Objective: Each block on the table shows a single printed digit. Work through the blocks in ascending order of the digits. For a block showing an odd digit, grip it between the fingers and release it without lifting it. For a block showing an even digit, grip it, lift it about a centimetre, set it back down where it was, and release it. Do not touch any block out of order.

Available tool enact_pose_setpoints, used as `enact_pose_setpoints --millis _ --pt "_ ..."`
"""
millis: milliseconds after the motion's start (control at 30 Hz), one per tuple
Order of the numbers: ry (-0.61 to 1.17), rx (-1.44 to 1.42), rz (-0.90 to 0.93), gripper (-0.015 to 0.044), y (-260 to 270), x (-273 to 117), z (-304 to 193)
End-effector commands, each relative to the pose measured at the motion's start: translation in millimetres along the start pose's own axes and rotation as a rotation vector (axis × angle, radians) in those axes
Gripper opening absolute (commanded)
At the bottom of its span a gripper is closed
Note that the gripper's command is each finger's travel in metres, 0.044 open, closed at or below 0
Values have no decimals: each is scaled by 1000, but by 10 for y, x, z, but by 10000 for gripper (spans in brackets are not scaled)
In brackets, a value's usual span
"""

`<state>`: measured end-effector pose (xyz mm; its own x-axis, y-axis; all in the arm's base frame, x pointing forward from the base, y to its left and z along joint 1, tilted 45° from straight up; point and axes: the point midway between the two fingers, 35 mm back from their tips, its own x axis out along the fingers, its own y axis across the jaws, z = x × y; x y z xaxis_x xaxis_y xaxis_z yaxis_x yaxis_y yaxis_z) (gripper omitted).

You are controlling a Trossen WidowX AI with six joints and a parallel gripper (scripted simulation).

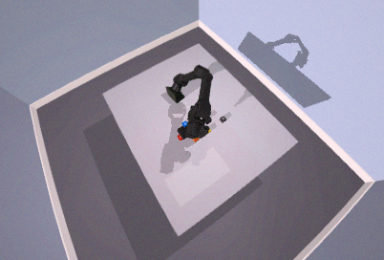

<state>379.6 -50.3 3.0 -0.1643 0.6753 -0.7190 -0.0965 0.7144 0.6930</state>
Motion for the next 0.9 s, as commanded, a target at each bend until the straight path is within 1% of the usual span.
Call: enact_pose_setpoints --millis 0,133,300,533,733,800,867 --pt "9 -6 -2 120 4 -1 -3" --pt "10 -5 -3 120 87 -14 -26" --pt "11 -3 -1 120 691 -67 -261" --pt "15 -1 5 120 1419 -11 -770" --pt "15 -1 6 120 1477 1 -826" --pt "15 -1 5 172 1474 88 -815" --pt "14 -1 4 225 1472 339 -800"
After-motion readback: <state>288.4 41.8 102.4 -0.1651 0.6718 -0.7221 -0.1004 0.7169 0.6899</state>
